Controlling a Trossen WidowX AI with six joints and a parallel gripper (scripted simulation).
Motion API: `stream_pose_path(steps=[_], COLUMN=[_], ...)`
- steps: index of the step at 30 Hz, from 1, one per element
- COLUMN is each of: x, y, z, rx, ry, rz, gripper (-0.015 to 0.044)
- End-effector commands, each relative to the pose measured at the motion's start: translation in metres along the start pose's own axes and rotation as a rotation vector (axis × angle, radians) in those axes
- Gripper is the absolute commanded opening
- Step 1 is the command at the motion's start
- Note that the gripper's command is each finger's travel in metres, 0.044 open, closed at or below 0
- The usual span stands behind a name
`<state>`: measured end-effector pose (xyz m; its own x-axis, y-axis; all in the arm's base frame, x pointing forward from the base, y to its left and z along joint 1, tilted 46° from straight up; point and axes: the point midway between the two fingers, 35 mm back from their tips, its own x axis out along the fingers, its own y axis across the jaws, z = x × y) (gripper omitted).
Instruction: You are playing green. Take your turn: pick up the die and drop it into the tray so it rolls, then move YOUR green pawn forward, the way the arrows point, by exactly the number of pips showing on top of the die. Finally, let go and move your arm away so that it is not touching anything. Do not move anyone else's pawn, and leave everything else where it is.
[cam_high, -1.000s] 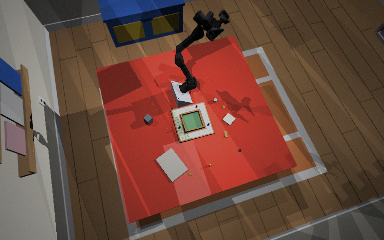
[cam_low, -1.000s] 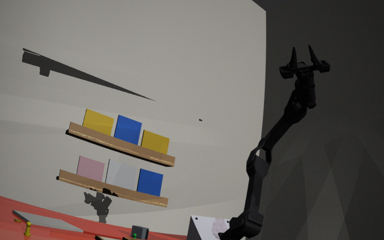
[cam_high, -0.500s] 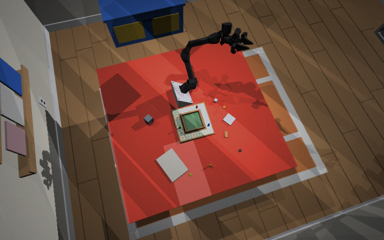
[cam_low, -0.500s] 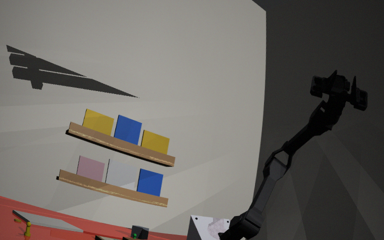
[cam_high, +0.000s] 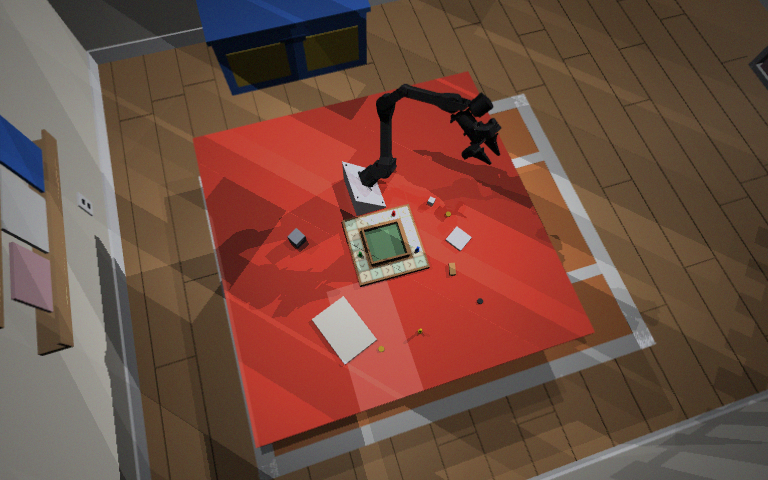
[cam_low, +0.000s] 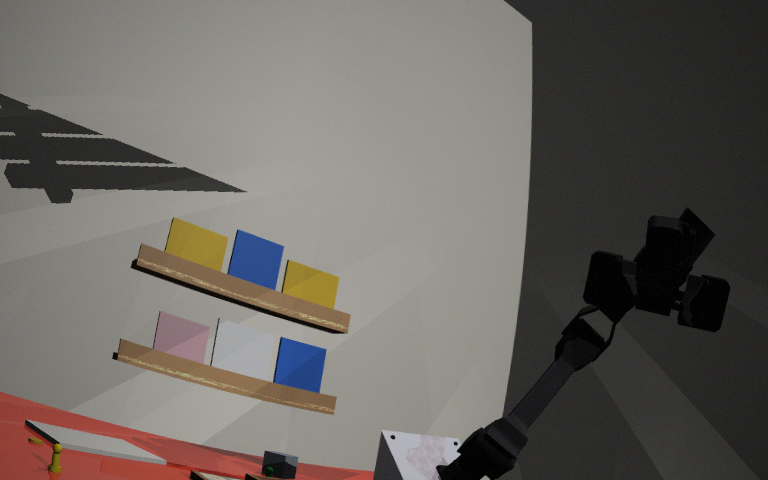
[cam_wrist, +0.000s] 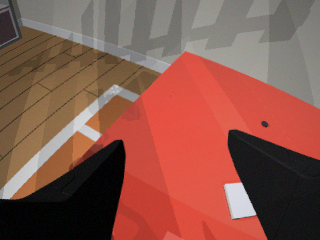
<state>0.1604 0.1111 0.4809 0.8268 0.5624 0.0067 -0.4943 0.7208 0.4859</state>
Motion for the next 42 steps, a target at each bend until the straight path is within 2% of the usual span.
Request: stream_pose_path(steps=[1, 8, 13, 17, 19, 42], x=[0.024, 0.043, 0.032, 0.012, 0.008, 0.024], y=[-0.021, -0.071, -0.098, -0.11, -0.111, -0.108], z=[-0.047, -0.147, -0.207, -0.247, -0.252, -0.286], rx=[0.101, 0.438, 0.792, 1.19, 1.262, 1.262], ry=[0.196, 0.606, 0.861, 1.045, 1.069, 1.069], rz=[-0.057, -0.239, -0.413, -0.59, -0.619, -0.618], gripper=[0.0275, 0.0275, 0.0275, 0.0275, 0.0275, 0.0275])
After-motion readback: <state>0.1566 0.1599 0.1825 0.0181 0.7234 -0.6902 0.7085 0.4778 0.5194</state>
